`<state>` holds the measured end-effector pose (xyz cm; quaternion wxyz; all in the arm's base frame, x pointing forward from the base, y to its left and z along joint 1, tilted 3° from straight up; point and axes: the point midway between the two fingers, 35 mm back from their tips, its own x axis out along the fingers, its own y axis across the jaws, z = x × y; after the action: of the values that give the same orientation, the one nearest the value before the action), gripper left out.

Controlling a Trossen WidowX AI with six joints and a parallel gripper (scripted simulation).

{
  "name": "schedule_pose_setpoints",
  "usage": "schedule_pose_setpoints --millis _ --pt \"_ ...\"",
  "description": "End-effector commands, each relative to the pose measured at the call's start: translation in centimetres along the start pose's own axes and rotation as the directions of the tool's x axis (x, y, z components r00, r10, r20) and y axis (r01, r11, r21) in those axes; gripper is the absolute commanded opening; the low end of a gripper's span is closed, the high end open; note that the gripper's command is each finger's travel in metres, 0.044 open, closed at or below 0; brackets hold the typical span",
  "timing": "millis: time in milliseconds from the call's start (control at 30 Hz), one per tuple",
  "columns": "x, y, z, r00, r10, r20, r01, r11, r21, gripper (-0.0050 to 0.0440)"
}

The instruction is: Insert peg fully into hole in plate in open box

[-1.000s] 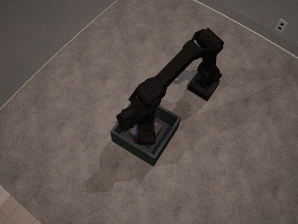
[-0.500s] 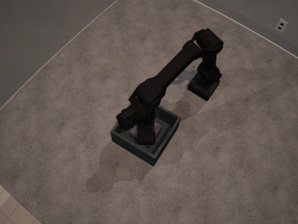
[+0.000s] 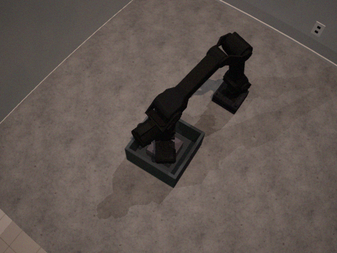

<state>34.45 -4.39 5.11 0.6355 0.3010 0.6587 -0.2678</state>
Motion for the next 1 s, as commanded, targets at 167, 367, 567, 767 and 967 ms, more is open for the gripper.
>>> schedule_pose_setpoints --millis 167,367,567,767,967 --pt "0.0 0.0 0.0 1.0 0.0 0.0 0.0 1.0 0.0 0.015" --pt "-0.2 0.0 0.0 1.0 0.0 0.0 0.0 1.0 0.0 0.015" --pt "-2.0 0.1 0.2 1.0 0.0 0.0 0.0 1.0 0.0 0.015" --pt "-3.5 0.2 0.2 1.0 0.0 0.0 0.0 1.0 0.0 0.015" --pt "-5.9 0.1 0.2 1.0 0.0 0.0 0.0 1.0 0.0 0.015"
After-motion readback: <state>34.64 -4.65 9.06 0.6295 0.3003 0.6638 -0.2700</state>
